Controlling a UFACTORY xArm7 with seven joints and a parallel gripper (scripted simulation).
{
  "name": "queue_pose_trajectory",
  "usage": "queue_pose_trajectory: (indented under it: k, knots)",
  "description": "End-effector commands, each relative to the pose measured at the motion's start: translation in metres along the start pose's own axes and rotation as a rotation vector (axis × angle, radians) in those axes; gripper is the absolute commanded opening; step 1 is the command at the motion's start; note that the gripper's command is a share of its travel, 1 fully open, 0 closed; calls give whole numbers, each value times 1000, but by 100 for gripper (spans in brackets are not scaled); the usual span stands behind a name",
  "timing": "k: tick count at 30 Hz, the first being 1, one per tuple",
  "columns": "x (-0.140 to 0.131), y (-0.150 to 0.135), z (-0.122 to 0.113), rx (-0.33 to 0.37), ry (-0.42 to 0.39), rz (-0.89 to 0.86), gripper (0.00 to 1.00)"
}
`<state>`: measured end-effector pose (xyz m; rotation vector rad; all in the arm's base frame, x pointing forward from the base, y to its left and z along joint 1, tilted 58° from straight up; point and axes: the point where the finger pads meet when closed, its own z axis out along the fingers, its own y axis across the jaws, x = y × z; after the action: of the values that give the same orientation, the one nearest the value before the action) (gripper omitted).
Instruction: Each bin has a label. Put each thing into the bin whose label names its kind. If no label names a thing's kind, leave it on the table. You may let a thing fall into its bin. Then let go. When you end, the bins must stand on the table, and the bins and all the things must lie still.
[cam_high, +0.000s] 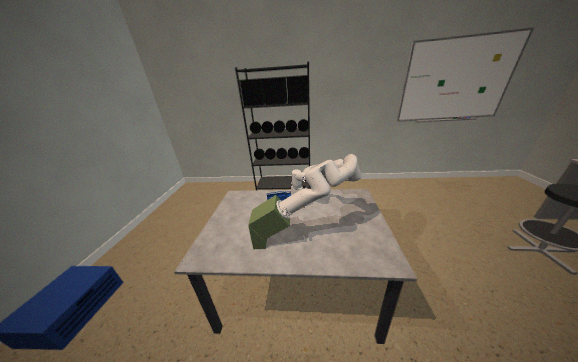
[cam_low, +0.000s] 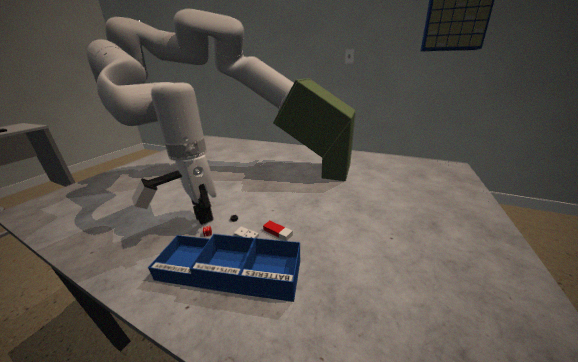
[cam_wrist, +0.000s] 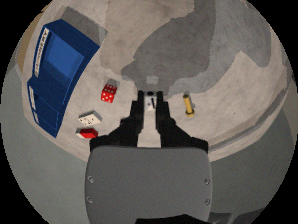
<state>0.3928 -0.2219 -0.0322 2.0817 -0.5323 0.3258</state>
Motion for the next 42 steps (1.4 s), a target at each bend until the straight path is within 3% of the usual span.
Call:
queue_pose_trajectory:
  k: [1, 17, 37, 42]
  knots:
    - [1, -2, -14, 5, 4, -1, 0]
    - [1, -2, -60, 5, 4, -1, 0]
    - [1, -2, -67, 5, 4, -1, 0]
    - [17, -27, -67, 5, 4, -1, 0]
